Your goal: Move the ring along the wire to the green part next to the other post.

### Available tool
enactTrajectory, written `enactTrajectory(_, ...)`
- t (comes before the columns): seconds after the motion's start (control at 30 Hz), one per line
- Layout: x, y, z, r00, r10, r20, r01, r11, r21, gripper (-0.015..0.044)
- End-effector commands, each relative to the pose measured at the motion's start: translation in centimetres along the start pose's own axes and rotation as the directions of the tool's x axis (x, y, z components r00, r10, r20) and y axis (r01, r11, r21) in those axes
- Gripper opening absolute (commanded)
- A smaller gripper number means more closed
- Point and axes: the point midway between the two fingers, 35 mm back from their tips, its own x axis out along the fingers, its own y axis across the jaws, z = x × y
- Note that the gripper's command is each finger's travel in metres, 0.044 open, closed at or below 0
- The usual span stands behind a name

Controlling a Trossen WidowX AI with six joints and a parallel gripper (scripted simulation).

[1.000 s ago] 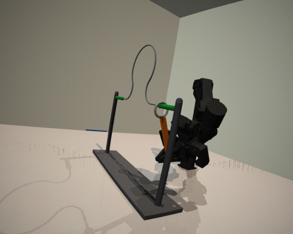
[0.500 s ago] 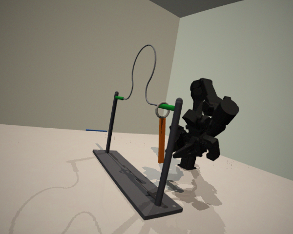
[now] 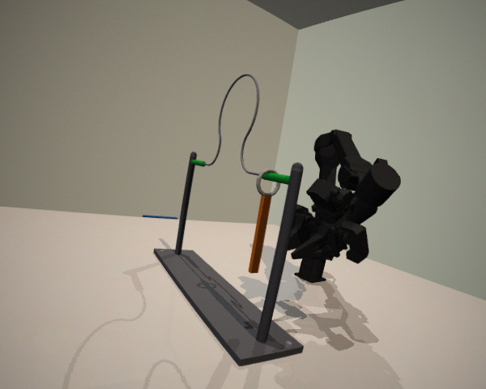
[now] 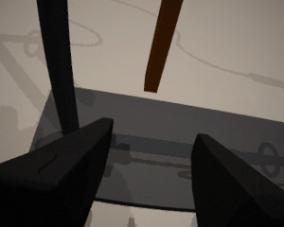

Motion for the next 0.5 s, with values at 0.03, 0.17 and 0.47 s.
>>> enactTrajectory(0.03,0.0,-0.1,0.0,1.0,-0.003,0.001,0.003,1.0,0.003,0.016)
enactTrajectory(0.17,-0.1,0.0,0.0,1.0,0.0,-0.001,0.0,1.0,0.0,0.0186)
enactTrajectory(0.47,-5.0,-0.1,0.1,1.0,0.001,0.002,-0.001,1.0,-0.001,0.0423)
